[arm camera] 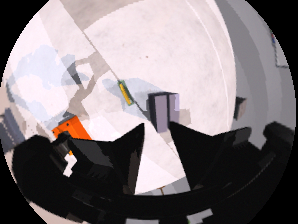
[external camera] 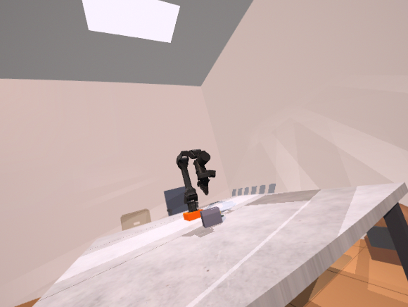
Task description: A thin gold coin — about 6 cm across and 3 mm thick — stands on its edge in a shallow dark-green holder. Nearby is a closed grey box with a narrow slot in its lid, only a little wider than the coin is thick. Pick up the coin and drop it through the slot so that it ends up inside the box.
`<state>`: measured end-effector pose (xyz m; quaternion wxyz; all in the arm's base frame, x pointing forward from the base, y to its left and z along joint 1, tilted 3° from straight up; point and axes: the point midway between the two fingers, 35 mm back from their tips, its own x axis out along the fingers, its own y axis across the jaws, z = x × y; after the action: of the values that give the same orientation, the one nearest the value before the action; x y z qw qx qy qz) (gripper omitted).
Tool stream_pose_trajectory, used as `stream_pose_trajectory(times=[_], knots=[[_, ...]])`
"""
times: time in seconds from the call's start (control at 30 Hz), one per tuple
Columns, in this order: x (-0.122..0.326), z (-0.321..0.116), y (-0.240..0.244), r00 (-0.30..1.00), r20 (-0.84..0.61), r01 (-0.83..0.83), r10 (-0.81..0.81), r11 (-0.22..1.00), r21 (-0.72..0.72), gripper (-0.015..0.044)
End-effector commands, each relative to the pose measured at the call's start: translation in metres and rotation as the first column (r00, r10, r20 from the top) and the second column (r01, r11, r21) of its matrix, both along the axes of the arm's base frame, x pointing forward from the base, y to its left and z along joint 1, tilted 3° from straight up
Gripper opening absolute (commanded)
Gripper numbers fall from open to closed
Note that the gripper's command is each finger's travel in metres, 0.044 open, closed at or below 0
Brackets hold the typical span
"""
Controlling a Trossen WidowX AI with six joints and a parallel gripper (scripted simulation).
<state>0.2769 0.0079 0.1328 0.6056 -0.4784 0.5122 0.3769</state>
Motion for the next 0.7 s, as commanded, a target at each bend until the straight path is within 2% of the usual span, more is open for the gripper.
stream_pose_trajectory(times=[0.0,0.33,0.5,0.67], knots=[[-0.034,-0.020,0.043,0.927,-0.183,-0.319,0.327,0.945,0.070,0.0161],[-0.031,-0.021,0.044,0.920,-0.190,-0.334,0.342,0.940,0.075,0.0161],[-0.031,-0.054,0.045,0.920,-0.190,-0.334,0.342,0.940,0.075,0.0161],[-0.031,-0.057,0.045,0.920,-0.190,-0.334,0.342,0.940,0.075,0.0161]])
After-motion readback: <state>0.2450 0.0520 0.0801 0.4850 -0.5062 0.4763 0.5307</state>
